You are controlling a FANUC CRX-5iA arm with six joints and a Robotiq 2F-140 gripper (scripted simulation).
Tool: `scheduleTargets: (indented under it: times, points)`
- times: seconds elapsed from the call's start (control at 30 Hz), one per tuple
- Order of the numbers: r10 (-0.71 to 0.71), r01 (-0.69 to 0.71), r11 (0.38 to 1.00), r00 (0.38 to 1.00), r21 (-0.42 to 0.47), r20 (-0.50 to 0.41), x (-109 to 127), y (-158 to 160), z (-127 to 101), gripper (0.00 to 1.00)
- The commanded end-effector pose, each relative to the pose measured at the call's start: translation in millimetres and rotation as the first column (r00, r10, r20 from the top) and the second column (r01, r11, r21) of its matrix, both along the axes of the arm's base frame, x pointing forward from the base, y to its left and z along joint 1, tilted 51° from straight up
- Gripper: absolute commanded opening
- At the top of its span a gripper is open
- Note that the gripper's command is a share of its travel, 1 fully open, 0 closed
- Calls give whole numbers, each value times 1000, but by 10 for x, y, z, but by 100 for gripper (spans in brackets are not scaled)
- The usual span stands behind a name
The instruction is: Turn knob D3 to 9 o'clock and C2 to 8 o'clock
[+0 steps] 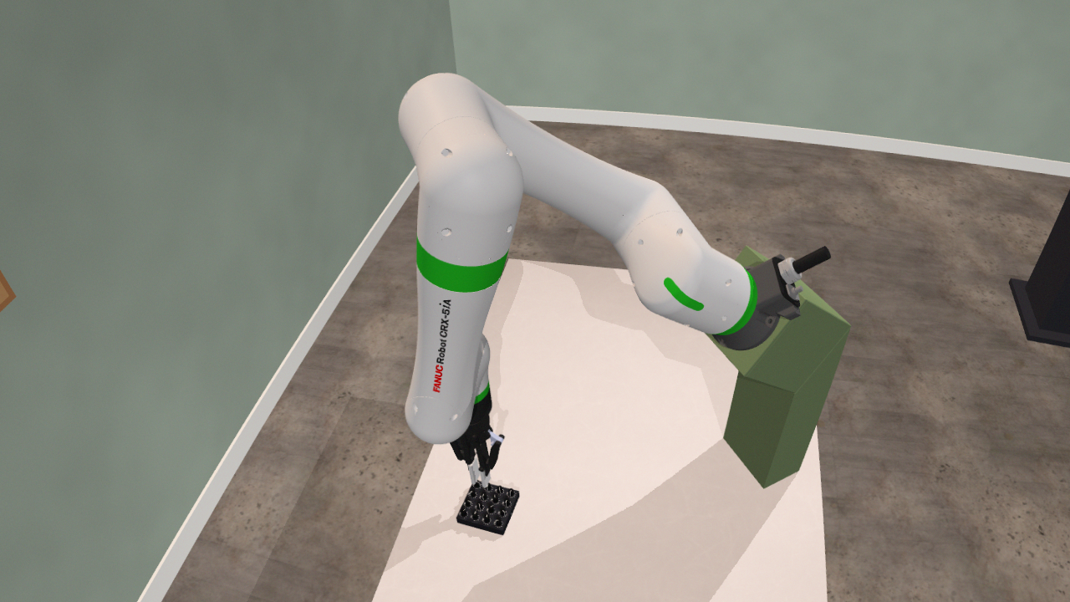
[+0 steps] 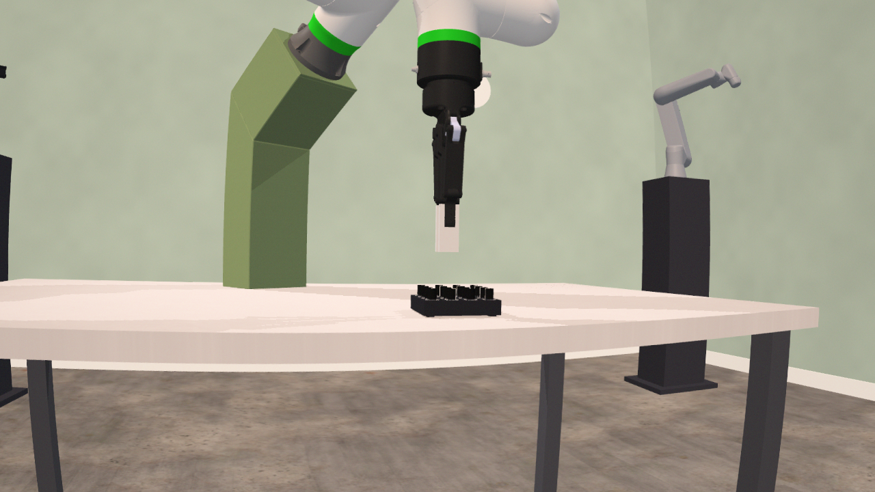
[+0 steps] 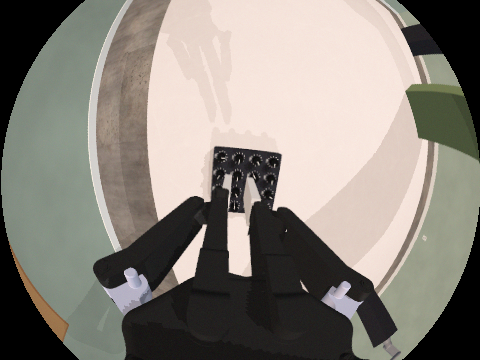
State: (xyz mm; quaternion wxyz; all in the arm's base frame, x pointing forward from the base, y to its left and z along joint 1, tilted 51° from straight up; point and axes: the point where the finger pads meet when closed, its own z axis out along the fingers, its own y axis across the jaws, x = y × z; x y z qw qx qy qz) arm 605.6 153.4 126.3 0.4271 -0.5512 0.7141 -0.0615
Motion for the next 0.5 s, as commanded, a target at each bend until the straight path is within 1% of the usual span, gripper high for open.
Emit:
scheduleTargets:
  times: [0.0, 0.47]
  points:
    - [0, 0, 1000, 1000, 0, 0, 1, -1, 1, 12]
    - [-1, 1, 1000, 1000, -1, 0, 31, 18, -27, 12]
